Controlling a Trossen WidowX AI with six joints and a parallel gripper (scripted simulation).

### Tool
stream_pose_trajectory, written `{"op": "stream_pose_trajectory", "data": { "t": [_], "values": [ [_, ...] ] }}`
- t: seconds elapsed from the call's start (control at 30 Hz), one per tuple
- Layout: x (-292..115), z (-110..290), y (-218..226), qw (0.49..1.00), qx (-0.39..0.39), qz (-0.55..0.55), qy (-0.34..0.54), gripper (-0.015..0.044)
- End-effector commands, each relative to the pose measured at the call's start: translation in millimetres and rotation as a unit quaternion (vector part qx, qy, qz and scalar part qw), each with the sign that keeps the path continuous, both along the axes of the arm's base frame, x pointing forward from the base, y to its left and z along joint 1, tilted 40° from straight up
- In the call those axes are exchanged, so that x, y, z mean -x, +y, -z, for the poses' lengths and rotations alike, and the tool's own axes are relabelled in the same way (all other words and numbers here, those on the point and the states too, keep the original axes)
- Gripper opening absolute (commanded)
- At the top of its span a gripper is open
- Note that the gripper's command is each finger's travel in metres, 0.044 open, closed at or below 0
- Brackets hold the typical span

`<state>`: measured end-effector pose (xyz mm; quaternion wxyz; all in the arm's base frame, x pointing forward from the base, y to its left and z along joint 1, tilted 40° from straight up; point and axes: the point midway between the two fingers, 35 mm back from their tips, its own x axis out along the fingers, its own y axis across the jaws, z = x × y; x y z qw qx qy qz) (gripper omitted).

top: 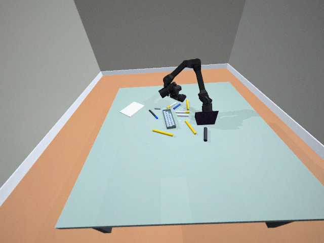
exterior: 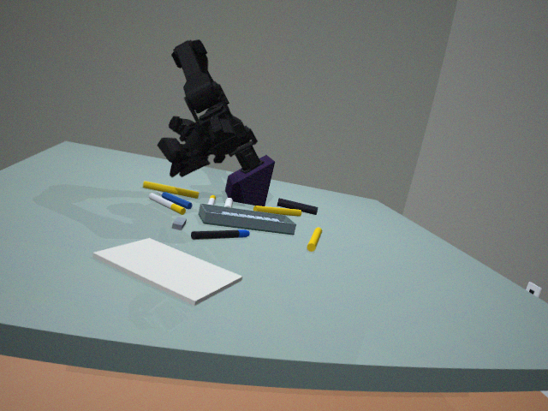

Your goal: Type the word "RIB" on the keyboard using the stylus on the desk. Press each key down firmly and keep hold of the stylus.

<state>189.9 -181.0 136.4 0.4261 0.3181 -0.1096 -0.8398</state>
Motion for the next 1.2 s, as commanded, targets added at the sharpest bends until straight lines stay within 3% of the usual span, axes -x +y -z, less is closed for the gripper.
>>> {"op": "stream_pose_trajectory", "data": {
  "t": [0.0,1.17],
  "values": [
    [1,-1,-2,1.0,0.006,0.004,-0.006,0.015],
    [3,23,-20,1.0,0.007,0.004,-0.006,0.015]
  ]
}}
